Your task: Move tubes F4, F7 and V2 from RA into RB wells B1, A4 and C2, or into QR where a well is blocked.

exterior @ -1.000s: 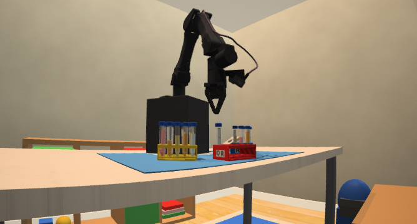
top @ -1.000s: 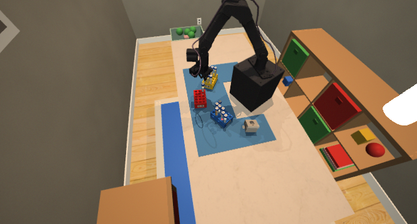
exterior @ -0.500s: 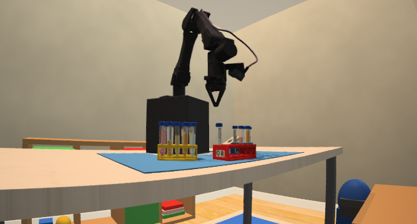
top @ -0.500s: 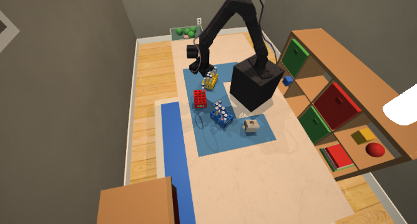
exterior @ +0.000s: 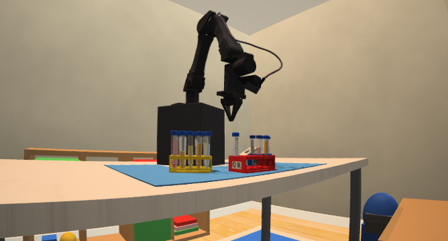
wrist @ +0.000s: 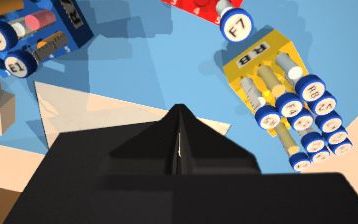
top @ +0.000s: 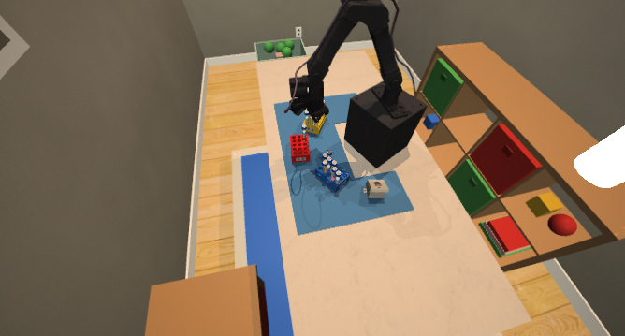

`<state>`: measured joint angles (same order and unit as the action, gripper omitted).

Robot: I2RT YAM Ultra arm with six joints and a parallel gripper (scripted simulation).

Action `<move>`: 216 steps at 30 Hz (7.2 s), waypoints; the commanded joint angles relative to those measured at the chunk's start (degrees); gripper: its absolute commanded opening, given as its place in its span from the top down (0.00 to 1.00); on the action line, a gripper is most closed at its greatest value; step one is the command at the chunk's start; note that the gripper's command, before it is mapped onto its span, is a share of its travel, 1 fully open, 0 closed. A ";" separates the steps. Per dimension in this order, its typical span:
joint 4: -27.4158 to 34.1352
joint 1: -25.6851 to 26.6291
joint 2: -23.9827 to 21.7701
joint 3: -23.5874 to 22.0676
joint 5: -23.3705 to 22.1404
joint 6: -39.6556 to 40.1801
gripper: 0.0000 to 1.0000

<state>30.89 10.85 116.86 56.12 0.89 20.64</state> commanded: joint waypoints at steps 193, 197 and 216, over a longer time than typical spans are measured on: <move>-5.42 -67.45 -0.09 -5.79 -0.09 -5.44 1.00; -5.56 -70.67 0.44 -4.10 -0.32 -8.64 1.00; -10.86 -73.93 1.13 -7.48 0.07 -12.81 1.00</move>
<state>22.79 -63.37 116.33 47.27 0.84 8.40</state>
